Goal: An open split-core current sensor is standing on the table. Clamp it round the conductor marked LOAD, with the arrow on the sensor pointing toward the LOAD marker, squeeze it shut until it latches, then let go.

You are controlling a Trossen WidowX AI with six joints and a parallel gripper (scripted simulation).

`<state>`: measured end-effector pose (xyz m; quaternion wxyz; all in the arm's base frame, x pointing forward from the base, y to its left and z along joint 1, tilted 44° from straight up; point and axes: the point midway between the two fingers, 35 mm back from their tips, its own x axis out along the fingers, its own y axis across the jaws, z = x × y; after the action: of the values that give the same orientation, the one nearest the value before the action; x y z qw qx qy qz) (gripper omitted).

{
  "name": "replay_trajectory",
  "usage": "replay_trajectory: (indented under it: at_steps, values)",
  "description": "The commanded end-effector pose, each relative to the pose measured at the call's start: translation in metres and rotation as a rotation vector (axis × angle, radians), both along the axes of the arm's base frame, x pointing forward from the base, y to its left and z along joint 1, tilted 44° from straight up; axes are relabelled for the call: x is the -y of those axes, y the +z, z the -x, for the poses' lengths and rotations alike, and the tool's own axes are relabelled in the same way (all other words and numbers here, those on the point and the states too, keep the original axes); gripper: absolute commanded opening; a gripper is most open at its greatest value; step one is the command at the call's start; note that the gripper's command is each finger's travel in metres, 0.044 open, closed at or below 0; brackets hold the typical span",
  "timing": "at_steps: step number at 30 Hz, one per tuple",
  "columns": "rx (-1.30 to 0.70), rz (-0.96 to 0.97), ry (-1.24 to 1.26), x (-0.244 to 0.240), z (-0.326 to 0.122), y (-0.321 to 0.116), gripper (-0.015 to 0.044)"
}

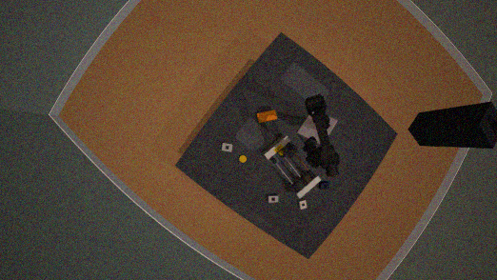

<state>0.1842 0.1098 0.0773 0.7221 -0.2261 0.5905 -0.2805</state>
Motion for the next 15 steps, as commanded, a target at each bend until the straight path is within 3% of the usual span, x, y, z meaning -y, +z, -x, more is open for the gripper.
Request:
replay_trajectory:
  at_steps: [1, 15]
  values:
    - [-0.012, 0.002, 0.004, -0.003, 0.002, 0.005, 0.0]
    - [-0.259, 0.047, 0.273, -0.009, -0.029, 0.009, 0.0]
